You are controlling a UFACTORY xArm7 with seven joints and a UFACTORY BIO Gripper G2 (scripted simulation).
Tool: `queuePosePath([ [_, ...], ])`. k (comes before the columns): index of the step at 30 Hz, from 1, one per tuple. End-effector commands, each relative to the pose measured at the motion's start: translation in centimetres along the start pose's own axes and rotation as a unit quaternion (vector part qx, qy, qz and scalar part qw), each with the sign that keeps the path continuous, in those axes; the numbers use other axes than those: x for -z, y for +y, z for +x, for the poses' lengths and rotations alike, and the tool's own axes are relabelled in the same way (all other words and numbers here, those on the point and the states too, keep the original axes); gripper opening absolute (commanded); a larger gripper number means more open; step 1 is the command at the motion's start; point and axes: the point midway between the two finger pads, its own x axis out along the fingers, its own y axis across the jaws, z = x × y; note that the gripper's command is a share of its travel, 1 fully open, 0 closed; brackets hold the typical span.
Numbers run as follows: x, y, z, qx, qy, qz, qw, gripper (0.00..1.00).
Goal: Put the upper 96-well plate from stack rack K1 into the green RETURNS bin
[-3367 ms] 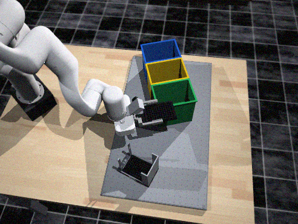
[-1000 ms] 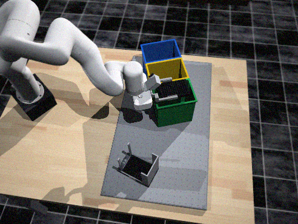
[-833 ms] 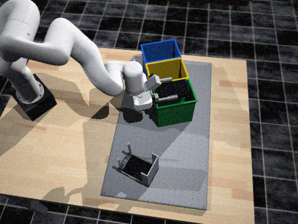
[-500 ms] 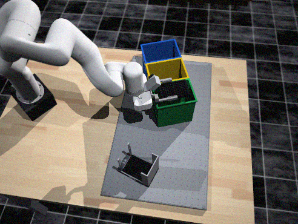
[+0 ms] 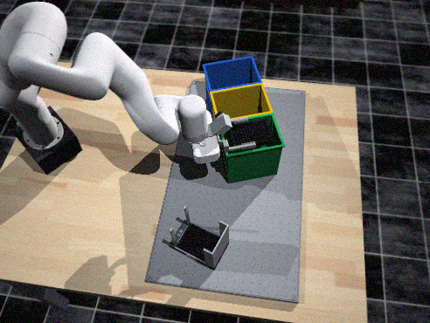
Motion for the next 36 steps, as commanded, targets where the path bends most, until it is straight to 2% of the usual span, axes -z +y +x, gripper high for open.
queuePosePath([
  [1,0.50,-0.02,0.09,0.000,-0.002,0.000,1.000,0.00],
  [22,0.61,-0.03,0.09,0.000,-0.002,0.000,1.000,0.00],
  [23,0.61,-0.03,0.09,0.000,-0.002,0.000,1.000,0.18],
  [36,0.61,-0.03,0.09,0.000,-0.002,0.000,1.000,0.18],
])
